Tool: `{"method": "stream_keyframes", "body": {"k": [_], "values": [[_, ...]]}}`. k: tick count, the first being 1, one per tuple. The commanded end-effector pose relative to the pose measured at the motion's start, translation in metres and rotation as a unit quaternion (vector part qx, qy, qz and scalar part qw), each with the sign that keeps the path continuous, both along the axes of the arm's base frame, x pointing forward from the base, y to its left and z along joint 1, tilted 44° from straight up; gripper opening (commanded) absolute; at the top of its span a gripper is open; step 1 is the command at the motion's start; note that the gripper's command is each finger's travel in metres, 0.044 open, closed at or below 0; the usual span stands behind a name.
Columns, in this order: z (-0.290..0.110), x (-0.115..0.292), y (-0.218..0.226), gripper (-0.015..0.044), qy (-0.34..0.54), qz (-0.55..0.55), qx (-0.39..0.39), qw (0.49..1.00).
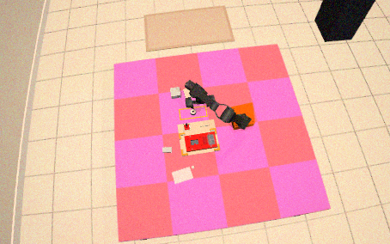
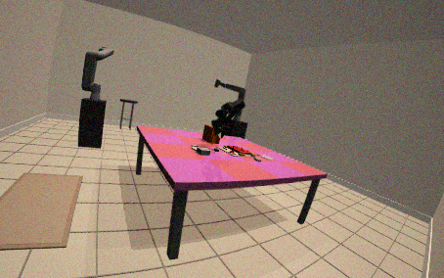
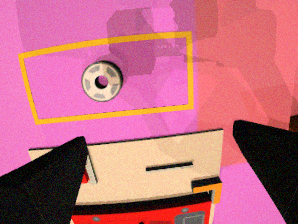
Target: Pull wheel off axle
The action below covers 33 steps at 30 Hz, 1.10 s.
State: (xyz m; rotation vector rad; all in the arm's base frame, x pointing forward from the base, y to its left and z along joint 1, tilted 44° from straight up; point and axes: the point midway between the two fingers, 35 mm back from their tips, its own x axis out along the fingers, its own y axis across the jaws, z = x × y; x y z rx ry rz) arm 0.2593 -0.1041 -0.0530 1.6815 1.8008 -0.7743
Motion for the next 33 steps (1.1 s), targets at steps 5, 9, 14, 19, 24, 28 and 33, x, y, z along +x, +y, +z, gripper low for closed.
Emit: {"method": "stream_keyframes", "body": {"k": [5,9,14,19,24,28,33], "values": [[0.0243,-0.0345,-0.0013,0.0440,0.002,0.003,0.001,1.000],[0.0243,-0.0345,-0.0013,0.0440,0.002,0.003,0.001,1.000],[0.0243,-0.0345,-0.0013,0.0440,0.002,0.003,0.001,1.000],[0.0243,-0.0345,-0.0013,0.0440,0.002,0.003,0.001,1.000],[0.0243,-0.0345,-0.0013,0.0440,0.002,0.003,0.001,1.000],[0.0243,-0.0345,-0.0013,0.0440,0.002,0.003,0.001,1.000],[0.0243,-0.0345,-0.0013,0.0440,0.002,0.003,0.001,1.000]]}}
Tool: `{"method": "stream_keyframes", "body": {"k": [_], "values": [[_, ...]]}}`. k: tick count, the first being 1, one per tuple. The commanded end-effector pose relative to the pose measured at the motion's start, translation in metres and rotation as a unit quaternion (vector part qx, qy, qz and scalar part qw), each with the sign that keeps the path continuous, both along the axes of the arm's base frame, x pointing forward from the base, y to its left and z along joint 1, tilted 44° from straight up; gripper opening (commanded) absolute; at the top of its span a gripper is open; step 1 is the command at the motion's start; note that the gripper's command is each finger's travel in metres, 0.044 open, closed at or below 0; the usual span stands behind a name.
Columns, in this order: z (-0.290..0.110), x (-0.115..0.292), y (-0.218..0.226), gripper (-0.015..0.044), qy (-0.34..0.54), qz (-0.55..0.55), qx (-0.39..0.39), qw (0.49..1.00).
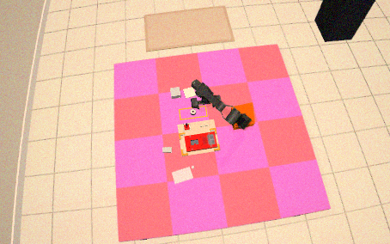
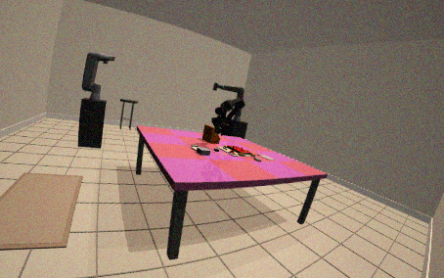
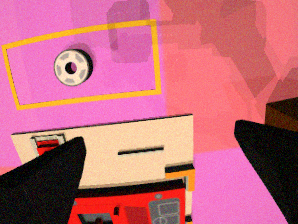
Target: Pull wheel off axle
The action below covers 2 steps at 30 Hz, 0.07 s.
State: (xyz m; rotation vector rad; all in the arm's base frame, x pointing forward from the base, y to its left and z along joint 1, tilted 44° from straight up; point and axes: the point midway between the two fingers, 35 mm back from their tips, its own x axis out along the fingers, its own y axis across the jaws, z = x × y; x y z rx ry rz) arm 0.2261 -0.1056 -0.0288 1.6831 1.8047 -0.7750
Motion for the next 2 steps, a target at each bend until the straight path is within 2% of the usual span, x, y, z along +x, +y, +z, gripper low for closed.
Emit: {"method": "stream_keyframes", "body": {"k": [1,2], "values": [[0.0001,-0.0013,0.0002,0.0440,0.001,0.003,0.000,1.000],[0.0001,-0.0013,0.0002,0.0440,0.001,0.003,0.000,1.000]]}}
